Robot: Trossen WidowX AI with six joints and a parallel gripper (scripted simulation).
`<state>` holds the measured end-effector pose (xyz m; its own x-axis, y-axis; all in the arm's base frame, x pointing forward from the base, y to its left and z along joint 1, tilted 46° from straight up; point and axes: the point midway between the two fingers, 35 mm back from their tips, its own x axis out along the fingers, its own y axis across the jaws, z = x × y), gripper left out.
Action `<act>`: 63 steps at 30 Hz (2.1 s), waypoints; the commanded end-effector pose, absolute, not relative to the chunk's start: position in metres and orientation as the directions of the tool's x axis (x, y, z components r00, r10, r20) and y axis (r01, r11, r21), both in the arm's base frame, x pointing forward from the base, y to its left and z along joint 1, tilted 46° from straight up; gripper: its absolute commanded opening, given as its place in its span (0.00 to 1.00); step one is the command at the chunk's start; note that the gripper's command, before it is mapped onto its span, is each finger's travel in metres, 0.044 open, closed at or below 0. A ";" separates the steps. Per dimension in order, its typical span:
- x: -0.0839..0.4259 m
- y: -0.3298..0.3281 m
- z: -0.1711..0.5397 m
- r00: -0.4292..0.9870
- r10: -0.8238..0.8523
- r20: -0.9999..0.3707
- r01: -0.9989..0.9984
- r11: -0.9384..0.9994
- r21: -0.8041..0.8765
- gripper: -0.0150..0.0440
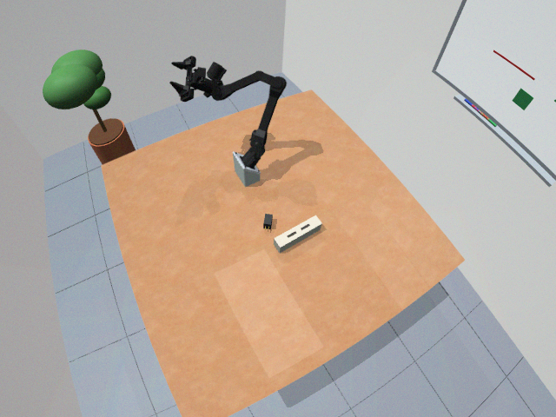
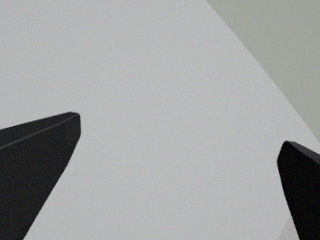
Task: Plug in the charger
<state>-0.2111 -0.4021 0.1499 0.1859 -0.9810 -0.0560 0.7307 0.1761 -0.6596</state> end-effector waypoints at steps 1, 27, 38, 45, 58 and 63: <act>-0.210 -0.403 0.150 0.188 -0.981 -0.057 0.731 0.178 -0.659 0.98; -0.082 -0.447 0.106 0.437 -0.875 -0.206 0.755 0.482 -0.445 1.00; -0.022 -0.449 0.080 0.545 -0.781 -0.304 0.705 0.624 -0.338 1.00; 0.016 -0.445 0.065 0.608 -0.706 -0.362 0.669 0.702 -0.245 1.00; 0.087 -0.427 0.041 0.705 -0.539 -0.460 0.590 0.807 -0.042 1.00; 0.113 -0.415 0.032 0.736 -0.466 -0.491 0.553 0.832 0.038 1.00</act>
